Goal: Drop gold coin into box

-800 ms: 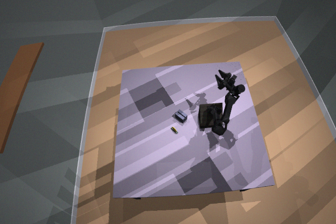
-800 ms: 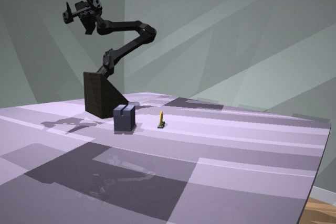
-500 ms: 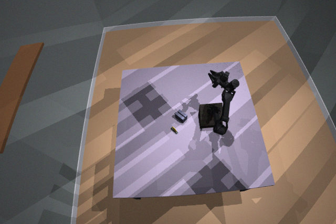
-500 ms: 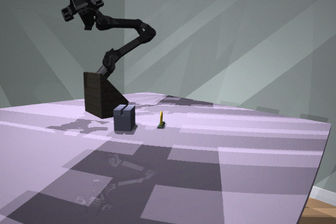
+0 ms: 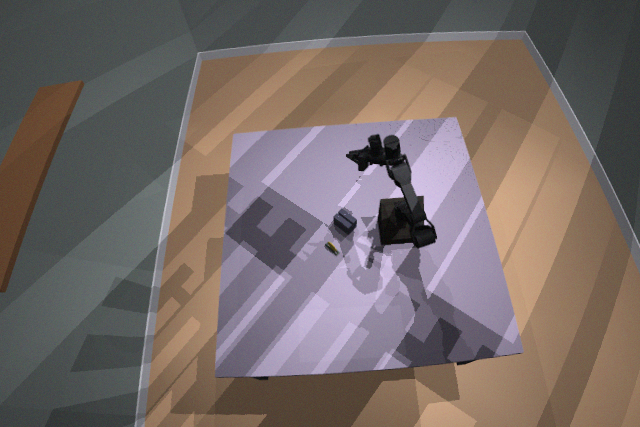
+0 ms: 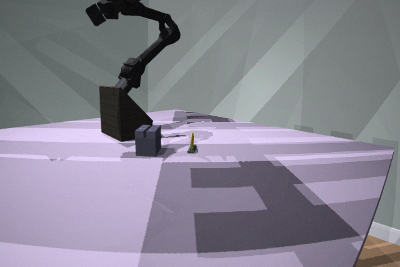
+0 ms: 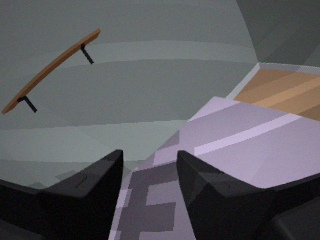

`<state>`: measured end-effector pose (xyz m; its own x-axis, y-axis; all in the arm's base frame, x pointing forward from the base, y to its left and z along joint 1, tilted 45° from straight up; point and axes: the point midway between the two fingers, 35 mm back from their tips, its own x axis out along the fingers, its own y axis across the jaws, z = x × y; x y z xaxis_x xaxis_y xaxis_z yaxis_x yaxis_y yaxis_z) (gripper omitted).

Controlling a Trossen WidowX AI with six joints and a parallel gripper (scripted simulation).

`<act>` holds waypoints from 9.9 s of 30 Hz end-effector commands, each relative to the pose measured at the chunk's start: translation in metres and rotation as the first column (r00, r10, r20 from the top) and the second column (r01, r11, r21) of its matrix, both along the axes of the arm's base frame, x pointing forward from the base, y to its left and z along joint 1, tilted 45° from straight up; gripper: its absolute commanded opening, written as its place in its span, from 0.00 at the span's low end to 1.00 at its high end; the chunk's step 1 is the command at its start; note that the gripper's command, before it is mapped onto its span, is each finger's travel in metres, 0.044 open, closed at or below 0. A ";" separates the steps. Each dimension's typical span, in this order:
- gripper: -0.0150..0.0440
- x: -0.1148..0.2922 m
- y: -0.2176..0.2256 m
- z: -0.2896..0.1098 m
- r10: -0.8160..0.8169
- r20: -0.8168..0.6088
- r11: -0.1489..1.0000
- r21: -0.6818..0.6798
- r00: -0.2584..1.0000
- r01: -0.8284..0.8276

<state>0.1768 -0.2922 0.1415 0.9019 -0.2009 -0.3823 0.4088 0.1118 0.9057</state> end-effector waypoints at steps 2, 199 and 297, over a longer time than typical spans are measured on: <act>0.53 0.072 0.051 -0.016 0.229 -0.060 0.963 0.160 0.971 -0.218; 0.25 0.110 0.292 -0.140 0.880 -0.378 0.474 0.668 0.286 -0.574; 0.25 0.081 0.280 -0.176 0.885 -0.368 0.465 0.676 0.286 -0.572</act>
